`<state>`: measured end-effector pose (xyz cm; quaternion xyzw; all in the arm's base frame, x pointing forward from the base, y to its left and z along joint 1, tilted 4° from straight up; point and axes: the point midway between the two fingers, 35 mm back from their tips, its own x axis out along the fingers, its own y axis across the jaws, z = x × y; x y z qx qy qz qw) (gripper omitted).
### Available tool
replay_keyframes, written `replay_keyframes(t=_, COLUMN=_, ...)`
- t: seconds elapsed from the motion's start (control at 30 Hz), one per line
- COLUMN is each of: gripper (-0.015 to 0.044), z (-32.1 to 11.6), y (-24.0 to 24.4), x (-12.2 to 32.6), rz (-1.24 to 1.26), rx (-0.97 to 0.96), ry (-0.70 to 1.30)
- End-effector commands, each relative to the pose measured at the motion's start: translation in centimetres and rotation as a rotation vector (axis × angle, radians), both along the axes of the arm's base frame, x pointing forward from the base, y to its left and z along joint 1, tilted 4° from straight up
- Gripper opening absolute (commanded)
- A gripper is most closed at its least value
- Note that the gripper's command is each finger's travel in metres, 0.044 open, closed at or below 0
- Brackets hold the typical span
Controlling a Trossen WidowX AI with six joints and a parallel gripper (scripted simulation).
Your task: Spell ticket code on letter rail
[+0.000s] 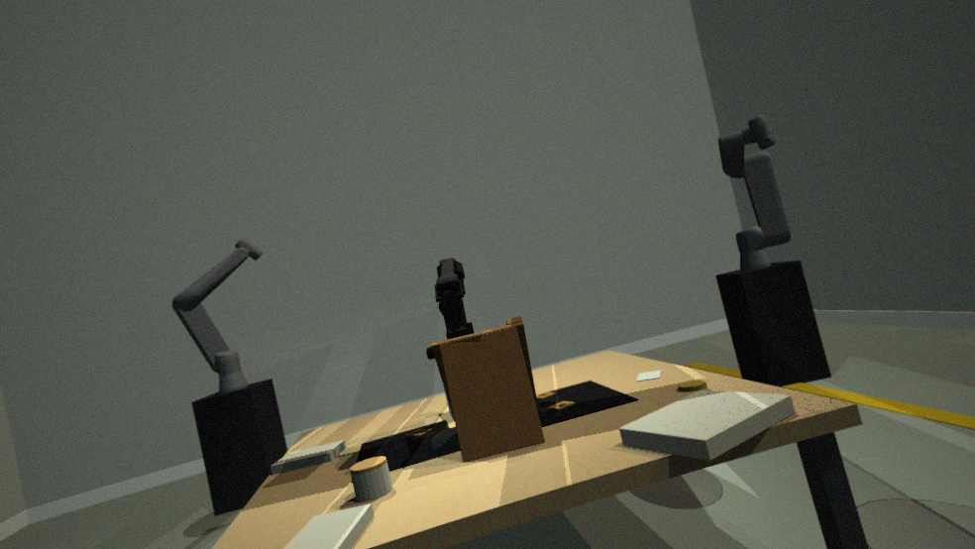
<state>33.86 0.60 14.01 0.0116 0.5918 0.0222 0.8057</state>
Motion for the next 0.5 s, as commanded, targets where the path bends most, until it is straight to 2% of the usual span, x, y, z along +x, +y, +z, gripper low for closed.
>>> replay_keyframes(t=0.0, gripper=0.0, z=0.06, y=0.06, x=-0.04, rz=-0.005, rx=-0.002, ry=-0.001)
replay_keyframes(t=0.47, gripper=0.0, z=0.06, y=0.53, x=-0.03, rz=-0.005, rx=-0.002, ry=-0.001)
